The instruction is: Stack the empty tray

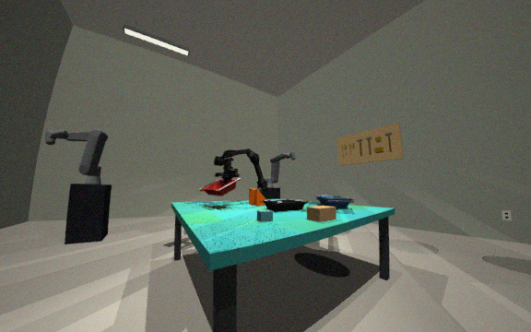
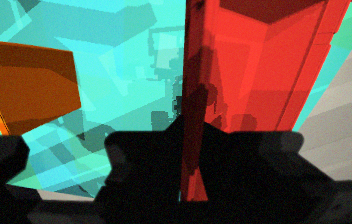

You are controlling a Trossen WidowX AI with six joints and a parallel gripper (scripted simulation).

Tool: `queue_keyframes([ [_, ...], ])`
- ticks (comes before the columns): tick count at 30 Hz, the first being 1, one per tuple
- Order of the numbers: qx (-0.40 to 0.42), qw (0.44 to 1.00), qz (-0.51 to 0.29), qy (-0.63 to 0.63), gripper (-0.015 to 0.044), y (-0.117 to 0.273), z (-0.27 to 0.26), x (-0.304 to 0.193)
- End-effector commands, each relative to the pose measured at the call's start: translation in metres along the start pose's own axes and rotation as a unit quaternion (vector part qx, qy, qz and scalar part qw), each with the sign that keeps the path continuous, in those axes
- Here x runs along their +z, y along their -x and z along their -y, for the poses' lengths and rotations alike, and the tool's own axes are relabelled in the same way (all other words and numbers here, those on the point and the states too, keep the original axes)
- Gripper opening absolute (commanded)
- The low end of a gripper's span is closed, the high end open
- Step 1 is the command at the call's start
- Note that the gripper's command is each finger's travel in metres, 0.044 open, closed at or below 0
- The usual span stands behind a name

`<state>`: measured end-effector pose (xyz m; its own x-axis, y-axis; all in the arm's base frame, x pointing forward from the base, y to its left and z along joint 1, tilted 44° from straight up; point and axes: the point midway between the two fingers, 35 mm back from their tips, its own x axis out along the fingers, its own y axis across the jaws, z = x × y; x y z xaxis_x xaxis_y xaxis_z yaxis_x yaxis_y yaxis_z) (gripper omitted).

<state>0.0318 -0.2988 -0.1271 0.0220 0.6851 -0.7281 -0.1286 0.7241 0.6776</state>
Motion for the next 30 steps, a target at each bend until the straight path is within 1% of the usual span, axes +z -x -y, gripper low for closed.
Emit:
queue_keyframes([
  [1,-0.01,1.0,-0.002,0.003,0.0,0.012,0.012,0.0],
  [10,-0.011,1.0,-0.002,0.003,0.0,0.025,0.026,0.0],
  [30,-0.011,1.0,-0.002,0.003,0.0,0.026,0.027,0.0],
])
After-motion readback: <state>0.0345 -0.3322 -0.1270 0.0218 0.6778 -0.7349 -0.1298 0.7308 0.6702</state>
